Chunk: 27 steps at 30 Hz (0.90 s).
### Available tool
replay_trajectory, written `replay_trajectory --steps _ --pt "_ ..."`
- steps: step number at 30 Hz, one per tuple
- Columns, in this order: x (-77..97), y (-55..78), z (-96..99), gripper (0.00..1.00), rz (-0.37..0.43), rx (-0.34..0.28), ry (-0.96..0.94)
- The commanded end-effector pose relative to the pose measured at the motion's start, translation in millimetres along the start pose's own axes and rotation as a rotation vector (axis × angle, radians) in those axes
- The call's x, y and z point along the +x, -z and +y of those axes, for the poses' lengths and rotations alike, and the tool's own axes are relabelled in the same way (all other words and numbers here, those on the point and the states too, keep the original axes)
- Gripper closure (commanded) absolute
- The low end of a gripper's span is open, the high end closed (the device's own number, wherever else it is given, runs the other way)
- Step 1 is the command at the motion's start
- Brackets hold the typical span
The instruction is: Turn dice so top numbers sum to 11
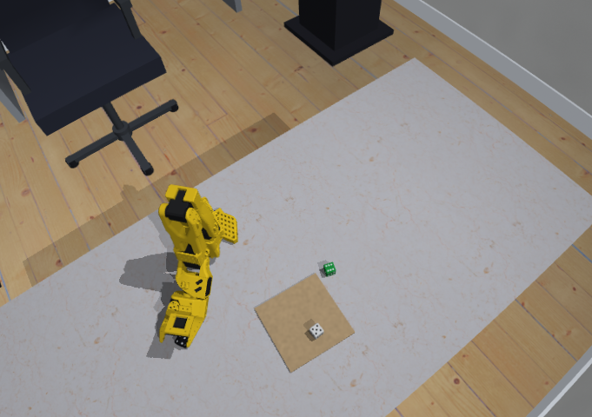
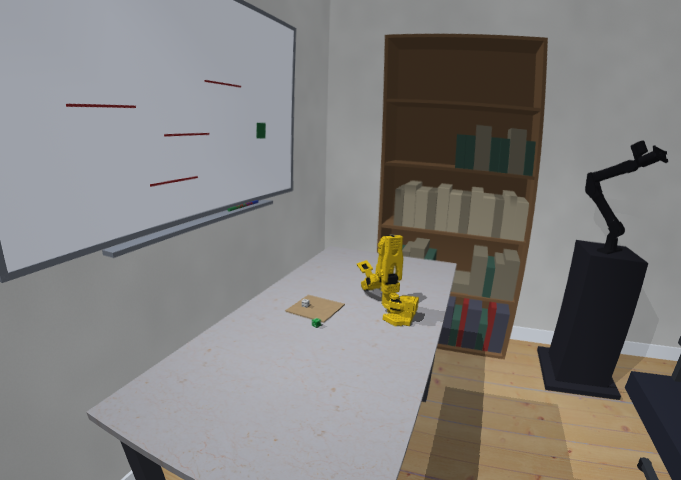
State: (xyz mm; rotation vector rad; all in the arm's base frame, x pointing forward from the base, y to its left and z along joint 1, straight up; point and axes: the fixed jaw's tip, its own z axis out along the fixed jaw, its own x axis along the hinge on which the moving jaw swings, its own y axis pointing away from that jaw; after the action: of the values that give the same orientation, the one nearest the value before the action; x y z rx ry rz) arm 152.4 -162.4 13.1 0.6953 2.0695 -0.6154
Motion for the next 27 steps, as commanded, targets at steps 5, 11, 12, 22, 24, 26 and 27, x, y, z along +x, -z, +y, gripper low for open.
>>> replay_trajectory --steps 5,11,12,22,24,26,27 --pt "-18.8 44.0 -8.0 0.72 0.142 -0.146 0.188" --pt "-18.4 43.6 -7.9 0.72 0.142 -0.146 0.188" --pt "-18.1 43.4 -7.9 0.72 0.142 -0.146 0.188" --pt "-11.2 37.9 -6.4 0.72 0.142 -0.146 0.188" --pt "-9.9 37.0 -6.2 0.72 0.142 -0.146 0.188" --pt "-7.2 35.0 -5.6 0.72 0.142 -0.146 0.188" --pt "-5.7 34.0 -5.3 0.72 0.142 -0.146 0.188"
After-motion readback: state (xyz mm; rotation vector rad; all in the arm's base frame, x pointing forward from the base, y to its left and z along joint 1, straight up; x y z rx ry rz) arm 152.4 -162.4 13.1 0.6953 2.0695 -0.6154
